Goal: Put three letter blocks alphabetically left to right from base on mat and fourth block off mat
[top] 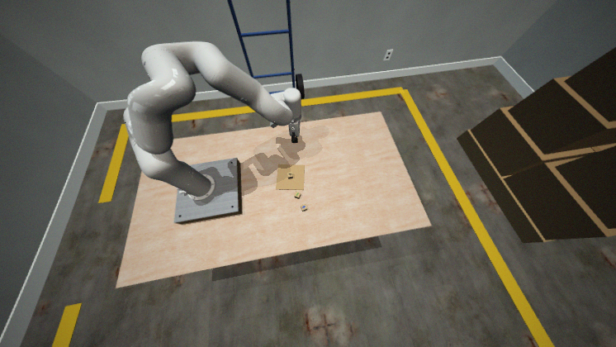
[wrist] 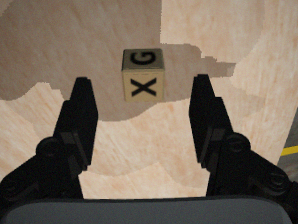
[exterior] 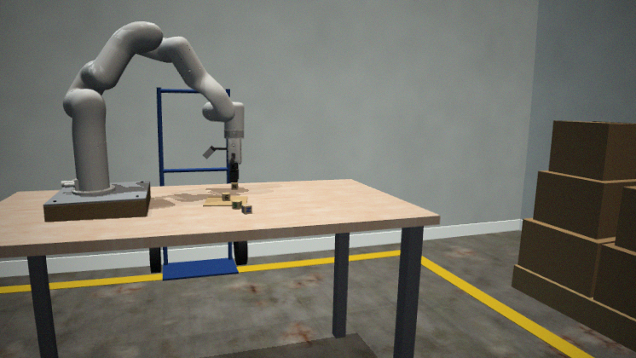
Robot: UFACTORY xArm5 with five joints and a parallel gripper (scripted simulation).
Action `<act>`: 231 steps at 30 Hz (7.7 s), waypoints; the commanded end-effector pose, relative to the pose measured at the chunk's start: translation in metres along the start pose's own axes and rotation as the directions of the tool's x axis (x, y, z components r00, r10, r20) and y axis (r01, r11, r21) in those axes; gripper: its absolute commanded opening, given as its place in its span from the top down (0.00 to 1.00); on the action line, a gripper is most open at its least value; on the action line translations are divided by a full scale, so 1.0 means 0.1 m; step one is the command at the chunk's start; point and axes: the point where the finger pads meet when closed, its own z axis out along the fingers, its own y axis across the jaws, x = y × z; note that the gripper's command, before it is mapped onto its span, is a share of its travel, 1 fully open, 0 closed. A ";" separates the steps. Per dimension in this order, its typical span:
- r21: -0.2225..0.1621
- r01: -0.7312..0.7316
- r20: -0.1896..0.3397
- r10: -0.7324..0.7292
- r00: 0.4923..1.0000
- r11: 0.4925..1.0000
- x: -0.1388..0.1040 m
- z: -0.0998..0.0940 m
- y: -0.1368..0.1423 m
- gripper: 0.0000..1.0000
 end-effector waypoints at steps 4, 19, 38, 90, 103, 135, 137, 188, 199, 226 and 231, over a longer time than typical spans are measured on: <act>-0.002 0.000 0.003 0.000 1.000 1.000 -0.01 -0.01 0.01 0.37; -0.002 0.000 0.003 0.000 1.000 1.000 -0.01 -0.01 0.01 0.37; -0.002 0.000 0.003 0.000 1.000 1.000 -0.01 -0.01 0.01 0.37; -0.002 0.000 0.003 0.000 1.000 1.000 -0.01 -0.01 0.01 0.37; -0.002 0.000 0.003 0.000 1.000 1.000 -0.01 -0.01 0.01 0.37; -0.002 0.000 0.003 0.000 1.000 1.000 -0.01 -0.01 0.01 0.37; -0.002 0.000 0.003 0.000 1.000 1.000 -0.01 -0.01 0.01 0.37; -0.002 0.000 0.003 0.000 1.000 1.000 -0.01 -0.01 0.01 0.37; -0.002 0.000 0.003 0.000 1.000 1.000 -0.01 0.03 0.01 0.37; -0.002 0.000 0.003 0.000 1.000 1.000 -0.01 0.28 0.01 0.37; -0.002 0.000 0.003 0.000 1.000 1.000 -0.01 0.28 0.01 0.37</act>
